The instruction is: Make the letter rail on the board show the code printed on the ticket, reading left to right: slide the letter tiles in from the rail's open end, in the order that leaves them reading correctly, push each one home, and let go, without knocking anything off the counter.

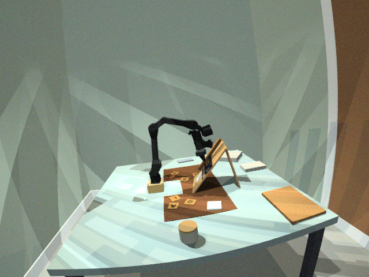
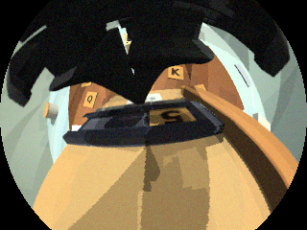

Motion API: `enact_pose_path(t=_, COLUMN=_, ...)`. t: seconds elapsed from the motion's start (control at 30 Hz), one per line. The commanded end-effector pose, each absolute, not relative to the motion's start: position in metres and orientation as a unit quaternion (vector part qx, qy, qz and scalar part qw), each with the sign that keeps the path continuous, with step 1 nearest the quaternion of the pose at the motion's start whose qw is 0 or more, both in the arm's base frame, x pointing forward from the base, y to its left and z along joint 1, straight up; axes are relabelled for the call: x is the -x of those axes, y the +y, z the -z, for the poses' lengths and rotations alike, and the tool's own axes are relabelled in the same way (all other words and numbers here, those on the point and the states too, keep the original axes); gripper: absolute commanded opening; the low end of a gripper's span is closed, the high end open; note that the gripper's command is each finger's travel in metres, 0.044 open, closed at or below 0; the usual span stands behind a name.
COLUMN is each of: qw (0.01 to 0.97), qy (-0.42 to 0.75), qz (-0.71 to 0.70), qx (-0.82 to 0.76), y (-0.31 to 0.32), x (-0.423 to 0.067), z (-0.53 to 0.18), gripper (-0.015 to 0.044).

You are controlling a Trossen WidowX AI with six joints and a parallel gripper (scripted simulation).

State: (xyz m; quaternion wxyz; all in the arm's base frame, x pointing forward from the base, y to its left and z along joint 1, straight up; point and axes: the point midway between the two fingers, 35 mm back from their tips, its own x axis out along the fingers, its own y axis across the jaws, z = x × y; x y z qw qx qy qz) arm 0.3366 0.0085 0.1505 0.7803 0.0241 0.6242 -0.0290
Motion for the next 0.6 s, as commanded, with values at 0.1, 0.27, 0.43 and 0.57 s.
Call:
enact_pose_path(t=0.1, qw=0.780, qy=0.624, qz=0.027, qx=-0.023, y=0.0086, x=-0.3404, z=-0.1480, gripper=0.0000)
enact_pose_path(t=0.27, qw=0.780, qy=0.624, qz=0.027, qx=-0.023, y=0.0084, x=-0.3425, z=-0.1467, gripper=0.0000)
enact_pose_path(t=0.43, qw=0.780, qy=0.624, qz=0.027, qx=-0.023, y=0.0082, x=-0.3446, z=-0.1453, gripper=0.0000)
enact_pose_path(t=0.57, qw=0.781, qy=0.624, qz=0.027, qx=-0.023, y=0.0080, x=-0.3462, z=-0.1443, gripper=0.0000)
